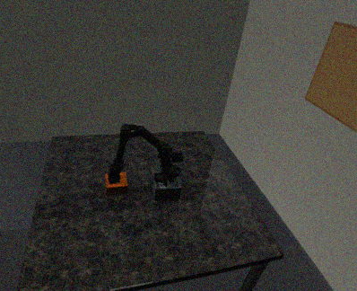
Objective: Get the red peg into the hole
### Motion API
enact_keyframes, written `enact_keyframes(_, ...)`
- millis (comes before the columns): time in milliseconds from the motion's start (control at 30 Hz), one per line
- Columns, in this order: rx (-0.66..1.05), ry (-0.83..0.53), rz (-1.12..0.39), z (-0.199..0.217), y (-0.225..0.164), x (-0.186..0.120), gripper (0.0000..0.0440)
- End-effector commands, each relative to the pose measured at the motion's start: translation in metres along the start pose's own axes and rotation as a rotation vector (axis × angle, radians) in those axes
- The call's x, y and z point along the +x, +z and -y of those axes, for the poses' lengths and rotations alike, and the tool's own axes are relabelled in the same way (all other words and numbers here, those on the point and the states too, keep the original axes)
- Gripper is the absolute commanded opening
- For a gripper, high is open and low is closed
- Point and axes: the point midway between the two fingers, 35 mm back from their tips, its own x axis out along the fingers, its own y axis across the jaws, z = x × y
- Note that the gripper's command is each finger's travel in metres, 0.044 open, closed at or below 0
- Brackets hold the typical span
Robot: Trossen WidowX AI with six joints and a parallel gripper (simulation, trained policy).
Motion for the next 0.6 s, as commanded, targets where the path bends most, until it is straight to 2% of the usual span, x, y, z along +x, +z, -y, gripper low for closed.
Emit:
enact_keyframes(0, -0.023, -0.001, 0.020, -0.005, 0.014, -0.001, 0.0290)
enact_keyframes(233, -0.050, -0.008, 0.047, -0.010, 0.036, -0.002, 0.0433)
enact_keyframes(567, -0.046, 0.002, 0.129, -0.016, 0.069, -0.010, 0.0440)
